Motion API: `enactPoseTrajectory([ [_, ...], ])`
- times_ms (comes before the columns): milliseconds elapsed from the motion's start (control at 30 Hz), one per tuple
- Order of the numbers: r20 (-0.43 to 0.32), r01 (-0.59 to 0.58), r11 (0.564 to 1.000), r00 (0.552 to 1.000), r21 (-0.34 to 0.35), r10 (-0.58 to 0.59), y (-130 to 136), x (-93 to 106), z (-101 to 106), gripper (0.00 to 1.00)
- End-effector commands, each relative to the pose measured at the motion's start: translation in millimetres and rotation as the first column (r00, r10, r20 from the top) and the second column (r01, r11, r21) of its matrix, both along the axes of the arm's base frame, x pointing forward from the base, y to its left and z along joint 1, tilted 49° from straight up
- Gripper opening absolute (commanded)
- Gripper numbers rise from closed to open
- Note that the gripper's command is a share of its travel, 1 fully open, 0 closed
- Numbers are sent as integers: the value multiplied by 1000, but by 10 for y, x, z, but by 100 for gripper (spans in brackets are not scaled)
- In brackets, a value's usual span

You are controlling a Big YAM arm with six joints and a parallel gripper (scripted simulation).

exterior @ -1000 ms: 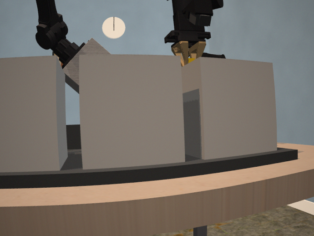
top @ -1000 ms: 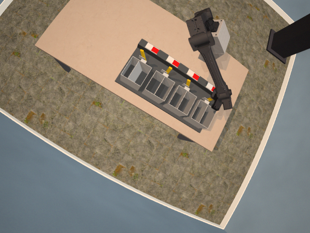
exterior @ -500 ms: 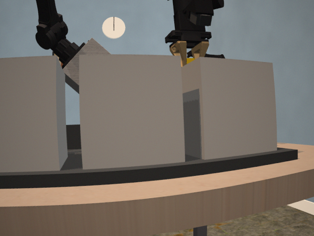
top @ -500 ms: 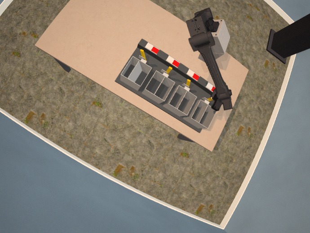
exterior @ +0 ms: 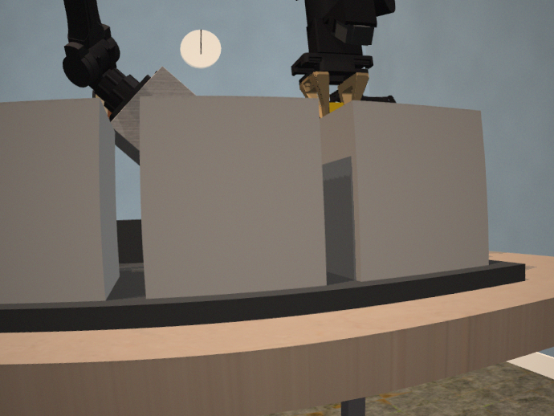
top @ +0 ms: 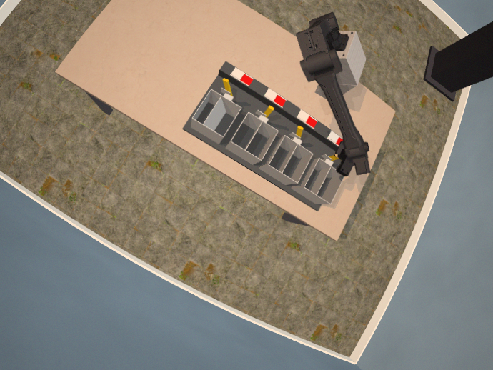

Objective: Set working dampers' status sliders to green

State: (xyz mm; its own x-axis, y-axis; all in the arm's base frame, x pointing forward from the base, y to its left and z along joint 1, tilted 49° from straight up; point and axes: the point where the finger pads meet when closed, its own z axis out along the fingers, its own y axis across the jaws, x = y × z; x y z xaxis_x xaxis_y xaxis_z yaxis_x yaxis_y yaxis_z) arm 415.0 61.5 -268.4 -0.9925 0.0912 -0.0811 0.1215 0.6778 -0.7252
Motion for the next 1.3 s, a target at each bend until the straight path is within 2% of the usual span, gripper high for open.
enactPoseTrajectory([
  [0,39,-18,1000,999,17,18,231,169,140,36],
  [333,49,-18,1000,999,24,17,478,215,350,36],
  [400,49,-18,1000,999,24,17,478,215,350,36],
  [433,45,6,1000,999,21,-7,383,220,373,36],
  [500,45,-18,1000,999,24,17,547,192,421,36],
  [700,50,-18,999,999,27,17,687,213,544,36],
  [767,46,-19,1000,999,24,17,698,189,565,36],
  [867,30,19,1000,999,14,-19,523,175,516,36],
  [1067,23,-10,1000,1000,12,9,625,120,530,36],
  [1167,4,5,1000,1000,1,-5,502,253,457,36],
  [1233,3,6,1000,1000,-5,-6,510,487,500,36],
  [1267,3,6,1000,1000,-6,-6,512,537,509,36],
])
